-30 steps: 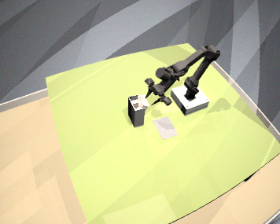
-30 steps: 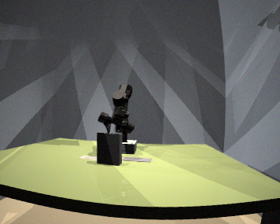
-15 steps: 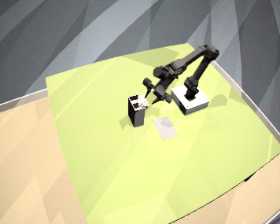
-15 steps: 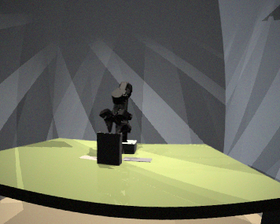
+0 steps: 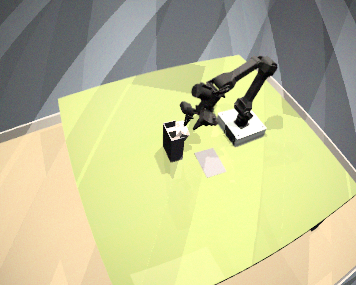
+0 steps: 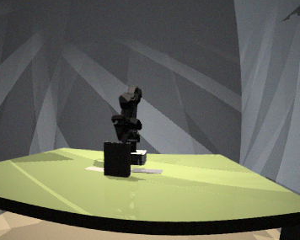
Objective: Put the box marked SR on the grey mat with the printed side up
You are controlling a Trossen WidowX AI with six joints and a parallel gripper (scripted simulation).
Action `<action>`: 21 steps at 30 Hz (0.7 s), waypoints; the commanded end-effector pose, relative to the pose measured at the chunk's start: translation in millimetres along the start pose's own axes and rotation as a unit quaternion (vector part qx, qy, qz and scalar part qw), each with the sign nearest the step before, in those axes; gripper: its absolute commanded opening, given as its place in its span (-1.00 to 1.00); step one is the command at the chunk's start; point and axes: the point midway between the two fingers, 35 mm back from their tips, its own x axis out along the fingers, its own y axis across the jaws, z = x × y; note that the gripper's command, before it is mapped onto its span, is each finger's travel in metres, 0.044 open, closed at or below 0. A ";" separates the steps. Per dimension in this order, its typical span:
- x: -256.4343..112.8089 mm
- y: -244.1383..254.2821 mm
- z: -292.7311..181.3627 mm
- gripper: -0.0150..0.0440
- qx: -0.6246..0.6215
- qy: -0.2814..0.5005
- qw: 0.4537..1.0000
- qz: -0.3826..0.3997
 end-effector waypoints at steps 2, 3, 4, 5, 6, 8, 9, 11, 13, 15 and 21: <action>-1.7 -1.7 0.6 0.31 -0.062 -0.001 0.998 0.010; -1.9 -1.9 0.6 0.31 -0.069 -0.001 0.998 0.011; -1.9 -1.9 0.6 0.31 -0.072 -0.001 0.997 0.011; -1.9 -1.9 0.6 0.31 -0.072 -0.001 0.997 0.011; -1.9 -1.9 0.6 0.31 -0.072 -0.001 0.997 0.011; -1.1 -2.0 0.6 0.31 -0.072 -0.001 0.997 0.011; -0.4 -2.0 0.6 0.31 -0.072 -0.001 0.997 0.011; 1.9 -2.2 0.6 0.31 -0.072 -0.001 0.997 0.011; 5.0 -2.3 0.7 0.31 -0.072 -0.001 0.997 0.011; 8.3 -2.4 0.7 0.31 -0.072 -0.001 0.997 0.011; 18.1 -2.4 0.8 0.31 -0.072 -0.001 0.997 0.011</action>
